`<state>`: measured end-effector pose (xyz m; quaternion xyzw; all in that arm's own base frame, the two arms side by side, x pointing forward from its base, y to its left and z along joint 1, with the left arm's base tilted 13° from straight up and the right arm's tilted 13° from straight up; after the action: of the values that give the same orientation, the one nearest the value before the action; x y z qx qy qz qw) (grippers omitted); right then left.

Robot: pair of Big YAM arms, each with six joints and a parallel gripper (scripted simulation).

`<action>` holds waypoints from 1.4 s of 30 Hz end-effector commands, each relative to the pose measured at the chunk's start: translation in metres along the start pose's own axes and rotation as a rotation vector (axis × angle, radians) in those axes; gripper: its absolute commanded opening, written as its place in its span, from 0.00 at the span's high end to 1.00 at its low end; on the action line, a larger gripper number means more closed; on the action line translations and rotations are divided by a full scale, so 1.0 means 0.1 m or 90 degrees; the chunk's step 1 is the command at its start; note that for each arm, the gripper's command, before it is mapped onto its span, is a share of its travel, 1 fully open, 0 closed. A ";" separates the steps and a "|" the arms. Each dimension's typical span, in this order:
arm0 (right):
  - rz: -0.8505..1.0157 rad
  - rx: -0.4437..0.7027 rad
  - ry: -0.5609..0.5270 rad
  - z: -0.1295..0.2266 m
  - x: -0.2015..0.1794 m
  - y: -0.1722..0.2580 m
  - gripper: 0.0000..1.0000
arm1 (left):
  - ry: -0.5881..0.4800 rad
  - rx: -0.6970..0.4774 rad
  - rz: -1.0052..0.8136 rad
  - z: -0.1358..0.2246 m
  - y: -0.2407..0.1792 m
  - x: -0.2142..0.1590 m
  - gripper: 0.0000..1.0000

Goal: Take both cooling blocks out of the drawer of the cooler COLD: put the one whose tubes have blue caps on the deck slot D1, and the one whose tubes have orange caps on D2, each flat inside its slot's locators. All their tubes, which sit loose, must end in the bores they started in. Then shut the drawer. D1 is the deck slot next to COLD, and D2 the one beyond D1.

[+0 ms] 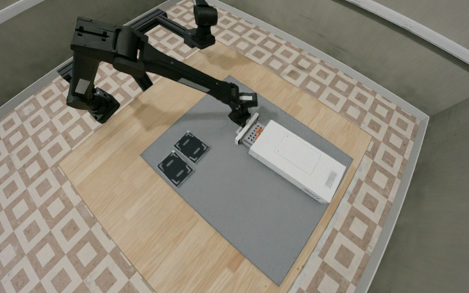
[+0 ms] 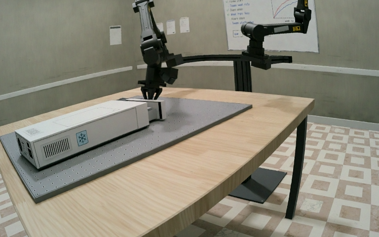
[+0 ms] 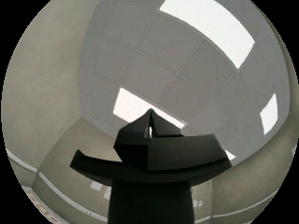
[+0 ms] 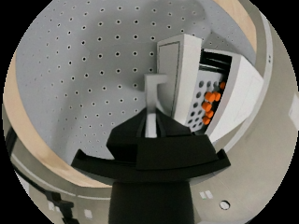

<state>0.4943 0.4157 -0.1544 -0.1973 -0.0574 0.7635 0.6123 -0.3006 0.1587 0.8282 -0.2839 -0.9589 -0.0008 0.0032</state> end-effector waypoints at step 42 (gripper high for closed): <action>0.009 0.011 -0.004 -0.05 0.15 0.52 1.00 | 0.022 0.001 0.001 -0.08 0.03 -0.22 1.00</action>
<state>0.4776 0.4135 -0.1558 -0.1988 -0.0622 0.7627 0.6123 -0.3006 0.1587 0.8282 -0.2839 -0.9589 -0.0008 0.0032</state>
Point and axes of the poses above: on each arm, the point where the finger pads meet when closed, its own z axis back along the fingers, its own y axis across the jaws, x = y × z, the point moved 5 cm from there along z, back along the fingers, and after that the axes turned 5 degrees about z, right-handed, at the moved point
